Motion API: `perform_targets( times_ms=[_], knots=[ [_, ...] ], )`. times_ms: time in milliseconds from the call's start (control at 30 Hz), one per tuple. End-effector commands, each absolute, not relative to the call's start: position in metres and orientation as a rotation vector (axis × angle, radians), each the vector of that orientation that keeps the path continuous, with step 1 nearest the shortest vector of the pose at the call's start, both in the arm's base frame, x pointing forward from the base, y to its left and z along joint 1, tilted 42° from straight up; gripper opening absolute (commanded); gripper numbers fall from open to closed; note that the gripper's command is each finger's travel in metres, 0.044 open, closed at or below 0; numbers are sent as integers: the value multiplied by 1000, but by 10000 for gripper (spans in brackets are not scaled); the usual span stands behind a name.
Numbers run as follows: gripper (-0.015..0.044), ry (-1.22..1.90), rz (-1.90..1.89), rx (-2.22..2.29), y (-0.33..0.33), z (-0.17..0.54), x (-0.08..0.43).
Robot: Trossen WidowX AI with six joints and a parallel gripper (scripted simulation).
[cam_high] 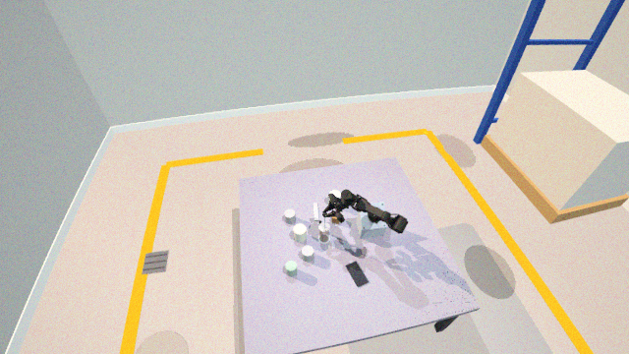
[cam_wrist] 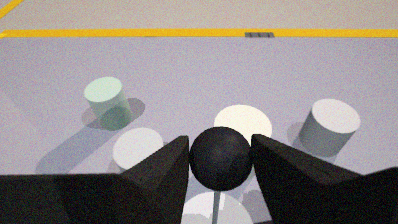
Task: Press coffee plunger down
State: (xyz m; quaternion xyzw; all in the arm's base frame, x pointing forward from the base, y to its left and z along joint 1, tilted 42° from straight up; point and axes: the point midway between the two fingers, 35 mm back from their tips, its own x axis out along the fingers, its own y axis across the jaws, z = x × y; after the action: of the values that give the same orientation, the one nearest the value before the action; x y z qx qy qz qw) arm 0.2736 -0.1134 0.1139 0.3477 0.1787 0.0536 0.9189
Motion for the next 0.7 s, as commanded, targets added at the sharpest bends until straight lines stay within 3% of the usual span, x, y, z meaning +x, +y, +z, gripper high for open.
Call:
perform_targets(
  times_ms=[0, 667],
  knots=[
    [117, 374, 108, 719, -111, 108, 276],
    [117, 383, 106, 715, -97, 80, 288]
  ],
)
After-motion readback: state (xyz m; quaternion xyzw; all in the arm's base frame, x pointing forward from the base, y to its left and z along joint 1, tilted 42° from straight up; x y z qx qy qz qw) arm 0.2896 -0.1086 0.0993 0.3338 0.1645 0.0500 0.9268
